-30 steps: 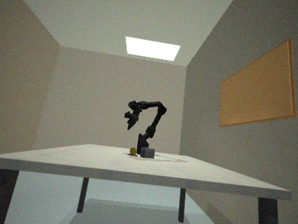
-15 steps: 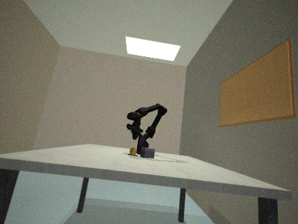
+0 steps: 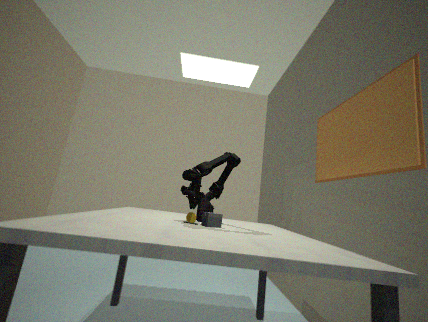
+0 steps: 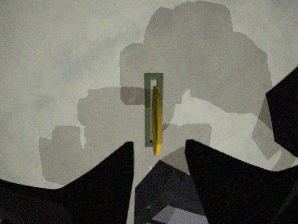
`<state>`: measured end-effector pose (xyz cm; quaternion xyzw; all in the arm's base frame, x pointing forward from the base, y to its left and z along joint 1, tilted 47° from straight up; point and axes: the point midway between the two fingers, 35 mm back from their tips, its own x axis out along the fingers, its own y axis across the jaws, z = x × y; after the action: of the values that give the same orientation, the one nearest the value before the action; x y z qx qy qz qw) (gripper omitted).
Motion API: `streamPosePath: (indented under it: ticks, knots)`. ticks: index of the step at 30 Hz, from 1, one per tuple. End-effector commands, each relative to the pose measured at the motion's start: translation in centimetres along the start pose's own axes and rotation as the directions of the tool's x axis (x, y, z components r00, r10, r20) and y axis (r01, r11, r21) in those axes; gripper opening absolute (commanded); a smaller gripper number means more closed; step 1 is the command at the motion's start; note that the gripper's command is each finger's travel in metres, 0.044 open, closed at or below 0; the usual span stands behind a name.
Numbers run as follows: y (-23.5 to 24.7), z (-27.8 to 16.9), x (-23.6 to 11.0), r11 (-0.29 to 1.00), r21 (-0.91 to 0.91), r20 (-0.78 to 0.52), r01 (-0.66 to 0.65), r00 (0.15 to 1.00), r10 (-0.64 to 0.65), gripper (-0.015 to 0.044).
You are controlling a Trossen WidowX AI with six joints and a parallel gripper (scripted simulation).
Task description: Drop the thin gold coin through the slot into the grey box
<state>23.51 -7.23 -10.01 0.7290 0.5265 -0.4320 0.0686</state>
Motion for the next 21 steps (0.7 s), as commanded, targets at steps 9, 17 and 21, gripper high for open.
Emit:
streamPosePath:
  ticks: [9,17,21]
  knots:
    - [-0.1,0.0,2.0,1.0,0.013,-0.005,0.006,1.0,-0.006,0.0161]
    - [0.0,0.0,3.3,1.0,0.013,-0.005,0.005,1.0,-0.005,0.0161]
    - [0.0,0.0,3.9,1.0,0.013,-0.006,0.005,1.0,-0.005,0.0161]
